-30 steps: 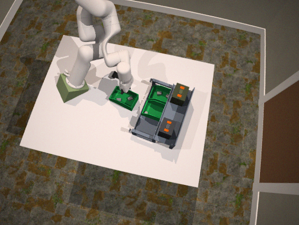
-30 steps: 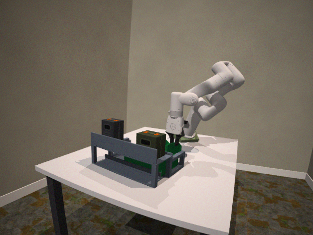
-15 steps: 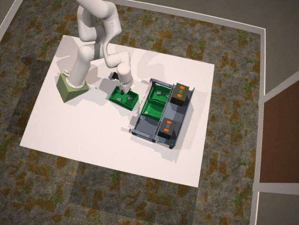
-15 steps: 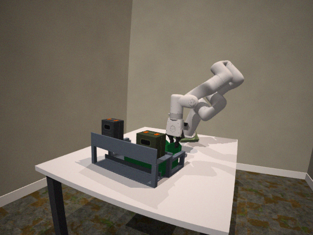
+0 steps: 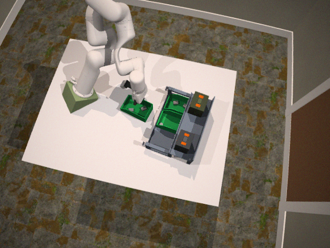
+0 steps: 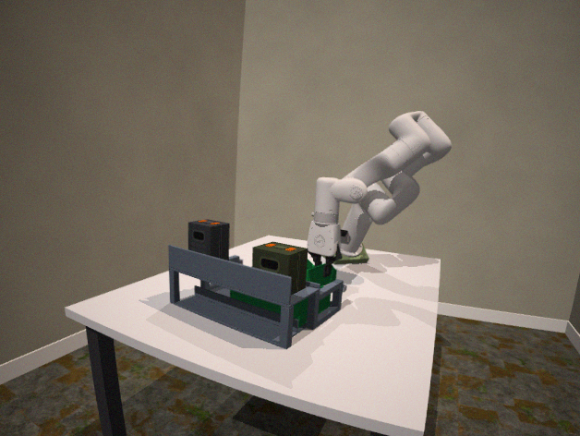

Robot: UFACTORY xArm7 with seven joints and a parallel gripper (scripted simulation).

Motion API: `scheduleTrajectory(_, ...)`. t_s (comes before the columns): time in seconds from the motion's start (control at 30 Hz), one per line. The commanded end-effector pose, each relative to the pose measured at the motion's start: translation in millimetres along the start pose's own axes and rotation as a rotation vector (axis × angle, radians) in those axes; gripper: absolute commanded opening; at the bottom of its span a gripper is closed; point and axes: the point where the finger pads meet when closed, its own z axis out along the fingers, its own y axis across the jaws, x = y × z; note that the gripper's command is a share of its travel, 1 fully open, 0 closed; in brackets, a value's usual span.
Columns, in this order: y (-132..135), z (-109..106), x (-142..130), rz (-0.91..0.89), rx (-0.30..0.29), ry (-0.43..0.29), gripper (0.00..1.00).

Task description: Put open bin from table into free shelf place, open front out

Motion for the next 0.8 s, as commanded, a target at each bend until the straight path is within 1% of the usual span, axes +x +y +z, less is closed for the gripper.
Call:
scheduleTrajectory(0.0,-0.1,2.2,-1.2,0.0,0.0,-0.003,0.28)
scheduleTrajectory(0.77,-0.1,-0.7,-1.2,0.0,0.0,-0.003,0.28)
